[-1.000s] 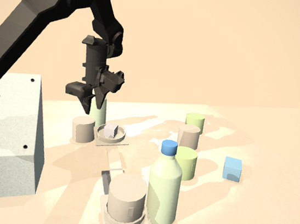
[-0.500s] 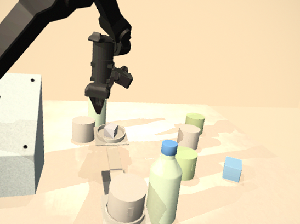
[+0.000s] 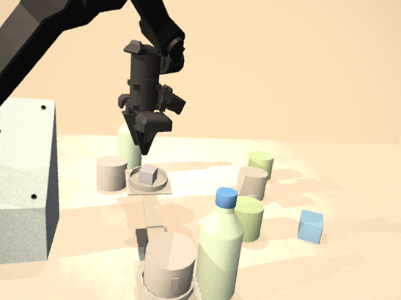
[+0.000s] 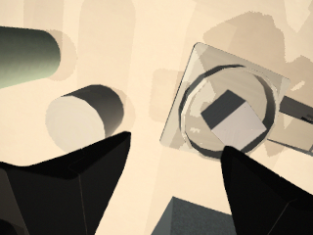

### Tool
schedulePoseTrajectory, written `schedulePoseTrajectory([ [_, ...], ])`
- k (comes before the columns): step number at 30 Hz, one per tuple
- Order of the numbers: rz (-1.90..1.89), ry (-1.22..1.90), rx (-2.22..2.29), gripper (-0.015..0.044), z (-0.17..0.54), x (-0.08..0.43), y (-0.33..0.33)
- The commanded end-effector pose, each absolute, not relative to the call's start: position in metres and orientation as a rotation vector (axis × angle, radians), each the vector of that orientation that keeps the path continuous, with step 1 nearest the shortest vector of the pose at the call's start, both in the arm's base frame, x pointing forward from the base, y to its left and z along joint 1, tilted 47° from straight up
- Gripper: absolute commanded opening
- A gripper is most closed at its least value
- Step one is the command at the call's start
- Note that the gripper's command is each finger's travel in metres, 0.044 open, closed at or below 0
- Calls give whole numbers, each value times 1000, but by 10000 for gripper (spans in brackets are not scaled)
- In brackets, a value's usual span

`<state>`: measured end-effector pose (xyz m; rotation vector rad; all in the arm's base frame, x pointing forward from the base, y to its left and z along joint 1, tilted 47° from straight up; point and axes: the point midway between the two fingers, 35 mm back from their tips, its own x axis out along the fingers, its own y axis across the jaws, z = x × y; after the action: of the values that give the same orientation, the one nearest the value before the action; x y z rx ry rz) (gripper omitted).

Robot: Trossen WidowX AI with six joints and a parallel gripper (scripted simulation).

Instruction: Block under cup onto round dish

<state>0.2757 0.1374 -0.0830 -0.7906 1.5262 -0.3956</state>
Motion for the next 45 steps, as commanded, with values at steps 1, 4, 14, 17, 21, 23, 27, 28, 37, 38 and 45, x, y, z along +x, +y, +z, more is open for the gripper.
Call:
schedulePoseTrajectory([
  [1, -314, 1561, -897, 260, -78, 277, 132],
  [4, -240, 1588, -979, 260, -75, 279, 130],
  [14, 19, 1659, -1249, 260, -64, 285, 123],
  [17, 101, 1676, -1329, 260, -61, 287, 121],
  [21, 213, 1695, -1434, 260, -56, 289, 118],
  [23, 264, 1702, -1481, 260, -54, 290, 116],
  [27, 283, 1704, -1498, 260, -54, 291, 116],
  [28, 283, 1704, -1498, 260, -54, 291, 116],
  [37, 282, 1704, -1498, 260, -64, 292, 105],
  [38, 282, 1704, -1498, 260, -65, 292, 104],
  [45, 282, 1704, -1498, 260, -73, 293, 96],
])
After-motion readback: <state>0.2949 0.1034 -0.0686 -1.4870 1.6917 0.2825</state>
